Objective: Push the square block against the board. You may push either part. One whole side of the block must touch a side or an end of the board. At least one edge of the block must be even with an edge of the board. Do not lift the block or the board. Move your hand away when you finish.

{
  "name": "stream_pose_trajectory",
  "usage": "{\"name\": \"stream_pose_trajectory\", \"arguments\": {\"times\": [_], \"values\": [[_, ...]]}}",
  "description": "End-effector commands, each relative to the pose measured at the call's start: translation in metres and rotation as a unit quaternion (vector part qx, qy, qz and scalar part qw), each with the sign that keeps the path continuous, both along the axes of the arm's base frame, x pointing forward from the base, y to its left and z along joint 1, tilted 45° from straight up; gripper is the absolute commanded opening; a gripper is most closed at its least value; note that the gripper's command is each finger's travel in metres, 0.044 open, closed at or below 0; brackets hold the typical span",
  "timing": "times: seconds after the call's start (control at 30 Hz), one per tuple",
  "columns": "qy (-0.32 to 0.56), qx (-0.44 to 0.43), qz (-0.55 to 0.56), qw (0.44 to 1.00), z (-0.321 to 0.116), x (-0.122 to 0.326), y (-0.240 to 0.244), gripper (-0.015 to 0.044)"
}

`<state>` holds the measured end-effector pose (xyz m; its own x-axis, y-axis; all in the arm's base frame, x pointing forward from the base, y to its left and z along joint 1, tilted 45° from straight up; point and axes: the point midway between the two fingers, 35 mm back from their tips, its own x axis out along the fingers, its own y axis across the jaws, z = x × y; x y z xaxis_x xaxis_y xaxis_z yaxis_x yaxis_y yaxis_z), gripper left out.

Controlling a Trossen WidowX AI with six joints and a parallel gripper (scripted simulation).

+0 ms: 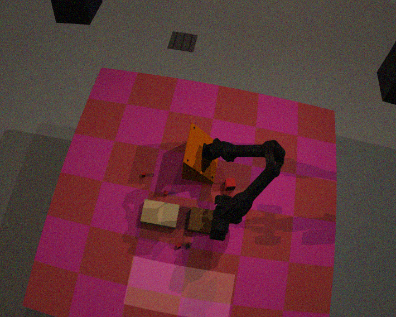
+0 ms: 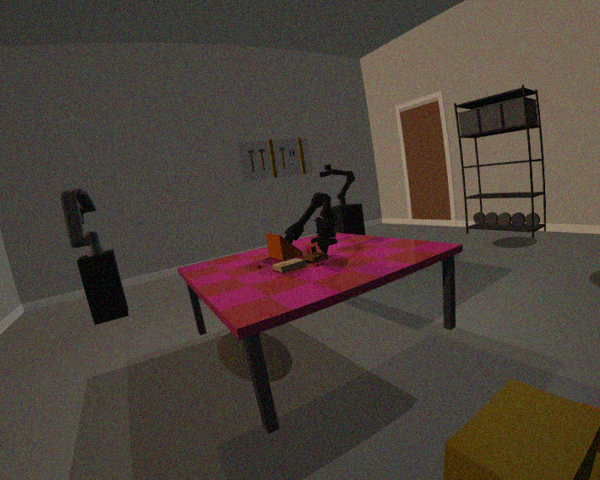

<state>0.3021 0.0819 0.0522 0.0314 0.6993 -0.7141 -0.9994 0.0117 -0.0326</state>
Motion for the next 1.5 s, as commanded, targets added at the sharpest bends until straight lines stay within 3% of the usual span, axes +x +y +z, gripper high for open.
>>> {"name": "stream_pose_trajectory", "arguments": {"times": [0.0, 0.87, 1.47], "values": [[0.006, 0.001, 0.002, 1.000, -0.009, -0.001, -0.004, 0.0000], [0.006, 0.001, 0.002, 1.000, -0.039, -0.001, -0.034, 0.0000], [0.006, 0.001, 0.002, 1.000, -0.021, 0.002, -0.017, 0.0000]]}}
